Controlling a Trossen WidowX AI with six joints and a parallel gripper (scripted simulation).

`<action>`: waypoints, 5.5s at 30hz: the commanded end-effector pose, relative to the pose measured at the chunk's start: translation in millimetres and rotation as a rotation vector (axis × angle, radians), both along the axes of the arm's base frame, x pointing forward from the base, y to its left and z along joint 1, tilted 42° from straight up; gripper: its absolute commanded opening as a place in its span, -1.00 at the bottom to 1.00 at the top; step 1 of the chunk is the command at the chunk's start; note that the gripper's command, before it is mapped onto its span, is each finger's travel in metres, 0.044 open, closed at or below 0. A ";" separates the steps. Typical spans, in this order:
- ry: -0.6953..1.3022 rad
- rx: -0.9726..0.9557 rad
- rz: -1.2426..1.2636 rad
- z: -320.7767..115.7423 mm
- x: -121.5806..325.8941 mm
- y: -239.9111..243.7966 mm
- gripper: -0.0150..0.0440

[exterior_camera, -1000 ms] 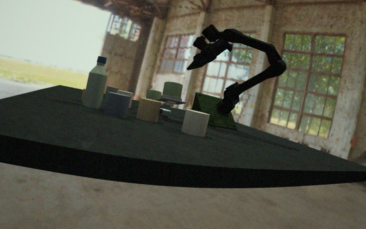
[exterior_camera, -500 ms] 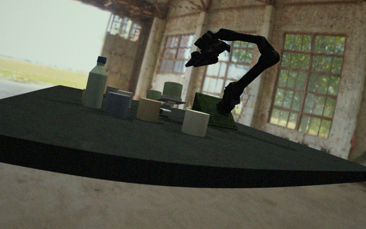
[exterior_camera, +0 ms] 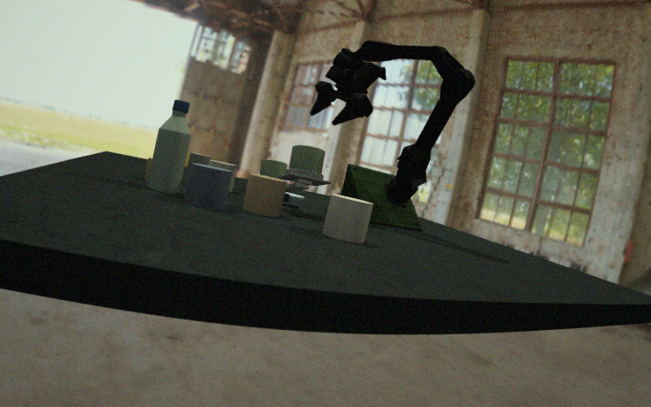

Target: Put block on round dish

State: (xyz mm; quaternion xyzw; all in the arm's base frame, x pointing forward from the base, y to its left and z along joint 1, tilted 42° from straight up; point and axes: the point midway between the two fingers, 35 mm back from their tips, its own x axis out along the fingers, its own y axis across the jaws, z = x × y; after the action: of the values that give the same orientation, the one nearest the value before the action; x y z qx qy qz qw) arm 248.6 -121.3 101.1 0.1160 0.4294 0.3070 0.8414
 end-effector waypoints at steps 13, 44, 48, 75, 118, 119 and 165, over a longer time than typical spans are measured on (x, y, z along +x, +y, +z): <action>-0.127 -0.159 0.453 -45.9 36.1 -10.6 1.00; -0.389 -0.245 1.158 -149.4 76.9 6.1 1.00; -0.389 -0.245 1.158 -152.1 76.5 8.5 1.00; -0.390 -0.244 1.158 -184.5 73.8 36.4 1.00; -0.390 -0.245 1.158 -186.5 75.7 36.8 -0.49; -0.390 -0.245 1.158 -185.7 76.0 36.0 -0.49; -0.388 -0.248 1.158 -143.4 84.9 -4.0 -0.49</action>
State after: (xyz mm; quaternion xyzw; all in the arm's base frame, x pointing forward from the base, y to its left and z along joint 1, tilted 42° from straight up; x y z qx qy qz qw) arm 330.1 -113.1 -44.4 -0.2768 0.2909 0.6853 0.6075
